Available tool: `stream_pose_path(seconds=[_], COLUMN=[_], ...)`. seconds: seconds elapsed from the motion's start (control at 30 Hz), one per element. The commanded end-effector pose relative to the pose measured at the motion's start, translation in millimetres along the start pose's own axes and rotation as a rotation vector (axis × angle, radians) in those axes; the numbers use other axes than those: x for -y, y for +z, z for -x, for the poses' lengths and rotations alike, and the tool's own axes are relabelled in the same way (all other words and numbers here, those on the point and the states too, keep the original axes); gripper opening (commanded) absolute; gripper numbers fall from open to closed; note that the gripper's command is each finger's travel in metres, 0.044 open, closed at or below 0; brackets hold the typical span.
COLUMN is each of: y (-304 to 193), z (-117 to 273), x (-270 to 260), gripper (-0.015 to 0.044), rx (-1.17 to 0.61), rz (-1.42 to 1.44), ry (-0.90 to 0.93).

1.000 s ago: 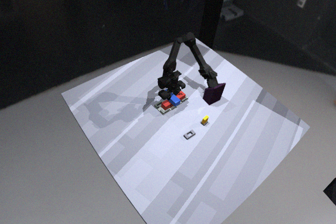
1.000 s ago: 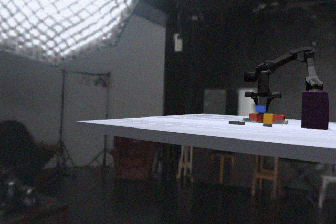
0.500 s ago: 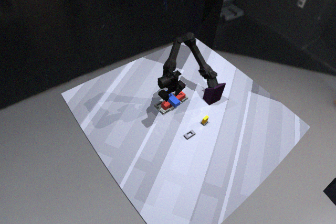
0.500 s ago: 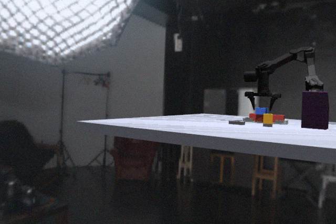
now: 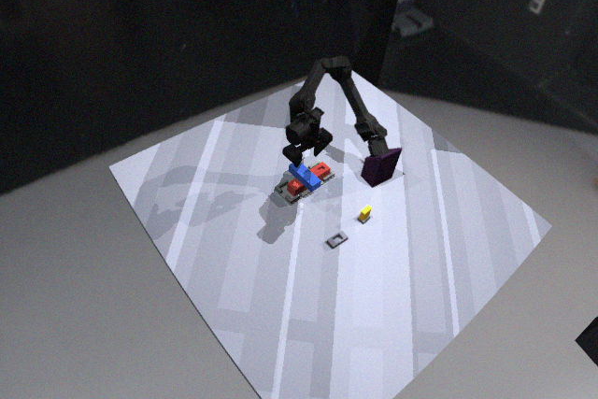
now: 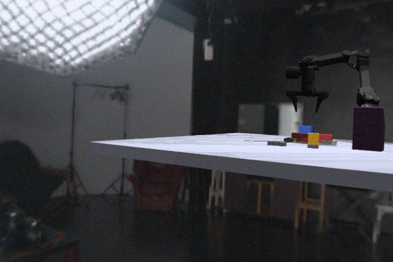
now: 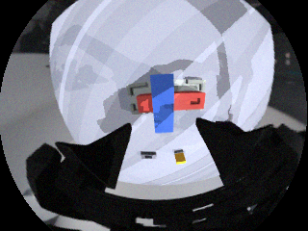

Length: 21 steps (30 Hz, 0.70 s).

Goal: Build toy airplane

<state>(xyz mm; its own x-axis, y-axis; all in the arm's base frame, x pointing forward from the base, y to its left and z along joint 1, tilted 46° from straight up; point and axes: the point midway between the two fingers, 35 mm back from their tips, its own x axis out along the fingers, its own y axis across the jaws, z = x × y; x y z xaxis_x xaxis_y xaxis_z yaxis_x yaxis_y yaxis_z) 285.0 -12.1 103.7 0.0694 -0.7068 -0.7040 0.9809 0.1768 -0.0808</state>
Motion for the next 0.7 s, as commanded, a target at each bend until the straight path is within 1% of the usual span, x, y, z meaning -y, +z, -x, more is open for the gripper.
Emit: stream_pose_path(seconds=[0.0,0.07,0.13,0.6,0.67], y=[-0.3,-0.3,-0.2,0.4,0.5], z=[7.9,7.8,7.6,5.4,5.2], x=[-0.1,-0.1,-0.2,-0.7,-0.7], gripper=[0.0440,0.0440,0.0440,0.0440,0.0440], rx=[-0.002,-0.002,-0.003,-0.013,-0.013], rz=[-0.008,0.007,0.132,1.479,1.603], ry=[-0.015,-0.015,-0.015,-0.010,-0.010])
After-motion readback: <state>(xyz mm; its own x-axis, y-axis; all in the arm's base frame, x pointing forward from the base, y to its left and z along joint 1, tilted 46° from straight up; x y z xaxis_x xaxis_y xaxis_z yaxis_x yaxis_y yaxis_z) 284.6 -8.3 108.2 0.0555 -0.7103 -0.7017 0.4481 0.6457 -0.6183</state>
